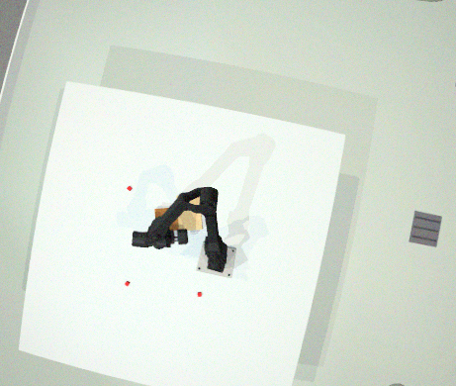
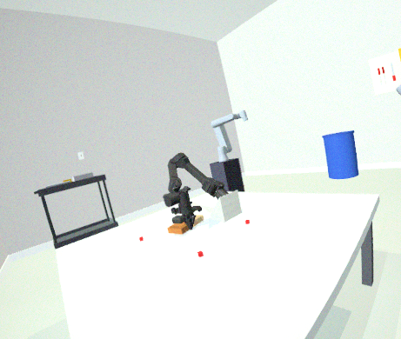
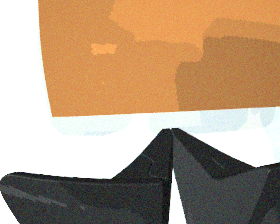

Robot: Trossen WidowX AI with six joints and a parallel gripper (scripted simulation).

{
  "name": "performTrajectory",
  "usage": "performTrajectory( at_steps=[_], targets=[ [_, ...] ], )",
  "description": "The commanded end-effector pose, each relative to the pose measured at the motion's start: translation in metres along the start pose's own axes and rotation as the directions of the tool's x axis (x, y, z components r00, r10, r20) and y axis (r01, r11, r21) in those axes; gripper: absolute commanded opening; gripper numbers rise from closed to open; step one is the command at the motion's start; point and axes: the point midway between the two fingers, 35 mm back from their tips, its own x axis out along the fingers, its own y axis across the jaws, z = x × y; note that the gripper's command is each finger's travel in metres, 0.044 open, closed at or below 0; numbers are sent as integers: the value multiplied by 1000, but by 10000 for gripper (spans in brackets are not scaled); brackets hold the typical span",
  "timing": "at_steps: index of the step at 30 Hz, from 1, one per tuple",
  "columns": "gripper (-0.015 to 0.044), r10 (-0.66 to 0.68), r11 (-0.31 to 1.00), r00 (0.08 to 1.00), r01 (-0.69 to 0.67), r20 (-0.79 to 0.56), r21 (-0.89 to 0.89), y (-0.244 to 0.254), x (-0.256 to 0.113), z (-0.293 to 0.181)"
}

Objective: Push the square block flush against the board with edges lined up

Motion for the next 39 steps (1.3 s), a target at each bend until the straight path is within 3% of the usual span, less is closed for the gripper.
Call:
performTrajectory(
  at_steps=[1, 21, 27, 32, 39],
  targets=[
    [0, -2, 1000, 1000, 2, 0, -1, -1, 0, -7],
    [0, -3, 1000, 1000, 3, 3, -1, -4, 1, -38],
    [0, -4, 1000, 1000, 4, 3, 0, -2, -53, -33],
    [0, -4, 1000, 1000, 4, 3, 0, -2, -55, -33],
    [0, 3, 981, 1000, -2, 6, -192, 10, -53, -23]
  ],
)
